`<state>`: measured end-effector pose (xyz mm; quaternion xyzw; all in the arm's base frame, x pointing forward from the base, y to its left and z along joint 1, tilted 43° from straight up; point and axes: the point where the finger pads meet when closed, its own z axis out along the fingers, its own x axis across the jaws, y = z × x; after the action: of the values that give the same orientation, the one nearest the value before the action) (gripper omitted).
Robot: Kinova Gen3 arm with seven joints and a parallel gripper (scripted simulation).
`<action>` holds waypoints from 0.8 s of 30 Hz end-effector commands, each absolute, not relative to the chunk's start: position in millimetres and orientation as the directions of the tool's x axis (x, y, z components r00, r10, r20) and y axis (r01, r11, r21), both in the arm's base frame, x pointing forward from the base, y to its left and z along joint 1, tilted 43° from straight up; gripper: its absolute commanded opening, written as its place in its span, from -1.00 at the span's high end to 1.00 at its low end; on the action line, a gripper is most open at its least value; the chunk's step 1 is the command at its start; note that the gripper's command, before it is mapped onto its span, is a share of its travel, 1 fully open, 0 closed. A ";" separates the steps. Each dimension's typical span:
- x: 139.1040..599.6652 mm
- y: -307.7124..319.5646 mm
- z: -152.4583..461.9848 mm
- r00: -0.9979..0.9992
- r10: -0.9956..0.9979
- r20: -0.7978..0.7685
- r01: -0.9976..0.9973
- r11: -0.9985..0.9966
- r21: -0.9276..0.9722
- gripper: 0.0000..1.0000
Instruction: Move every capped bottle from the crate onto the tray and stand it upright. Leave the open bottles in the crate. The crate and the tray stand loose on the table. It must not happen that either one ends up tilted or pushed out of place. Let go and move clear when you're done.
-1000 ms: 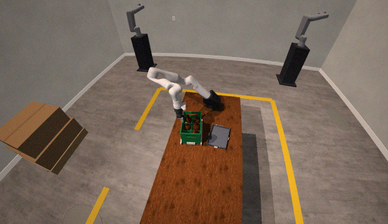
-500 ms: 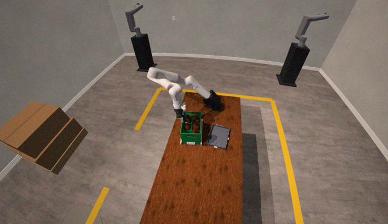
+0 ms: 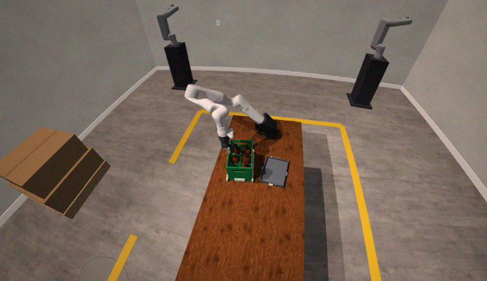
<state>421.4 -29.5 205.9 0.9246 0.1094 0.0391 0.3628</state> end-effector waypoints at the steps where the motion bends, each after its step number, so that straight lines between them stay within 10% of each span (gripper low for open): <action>1: 421.7 -28.8 206.4 0.973 0.232 -0.006 0.174 -0.713 0.679 -1.00; 24: 410.1 1.3 177.5 0.973 0.232 -0.006 0.174 -0.713 0.679 -1.00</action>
<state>412.4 -7.6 184.8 0.9253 0.0999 0.0427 0.3633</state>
